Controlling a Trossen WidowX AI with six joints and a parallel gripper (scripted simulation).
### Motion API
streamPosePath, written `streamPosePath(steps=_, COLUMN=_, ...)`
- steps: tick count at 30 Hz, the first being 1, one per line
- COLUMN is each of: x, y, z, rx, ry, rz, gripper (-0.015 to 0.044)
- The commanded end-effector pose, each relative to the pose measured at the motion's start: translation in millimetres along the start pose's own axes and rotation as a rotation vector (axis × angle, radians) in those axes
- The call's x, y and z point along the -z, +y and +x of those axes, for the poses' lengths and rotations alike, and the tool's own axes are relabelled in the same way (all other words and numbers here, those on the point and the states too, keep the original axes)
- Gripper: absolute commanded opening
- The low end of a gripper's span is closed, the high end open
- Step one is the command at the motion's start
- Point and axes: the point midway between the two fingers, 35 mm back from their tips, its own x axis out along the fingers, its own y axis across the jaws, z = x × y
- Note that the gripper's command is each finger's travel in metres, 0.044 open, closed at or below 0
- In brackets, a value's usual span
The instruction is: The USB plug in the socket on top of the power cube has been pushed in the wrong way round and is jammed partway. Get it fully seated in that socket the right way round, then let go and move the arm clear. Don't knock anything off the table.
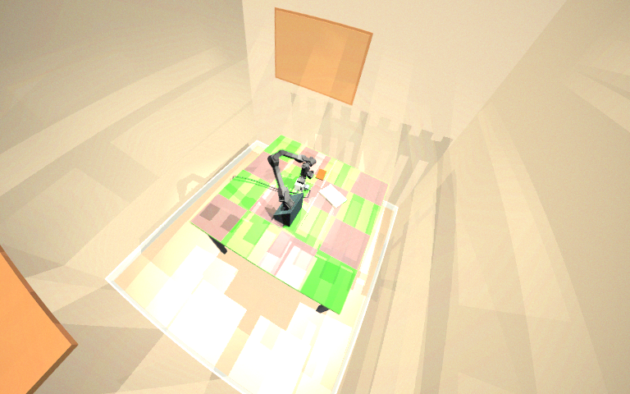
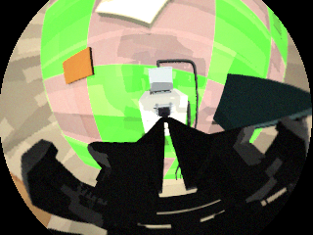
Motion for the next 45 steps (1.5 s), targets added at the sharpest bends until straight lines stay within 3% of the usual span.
streamPosePath(steps=1, x=1.7, y=-0.4, z=3.1, rx=0.005, ry=0.005, rz=-0.002, gripper=0.0)
streamPosePath(steps=17, x=1.7, y=-0.4, z=3.1, rx=0.005, ry=0.005, rz=-0.002, gripper=0.0)
streamPosePath(steps=21, x=-0.1, y=0.1, z=0.1, rx=0.0, ry=0.0, rz=0.0, gripper=0.0095)
streamPosePath(steps=45, x=0.4, y=0.2, z=-5.8, rx=0.0, ry=0.0, rz=-0.001, gripper=0.0095)
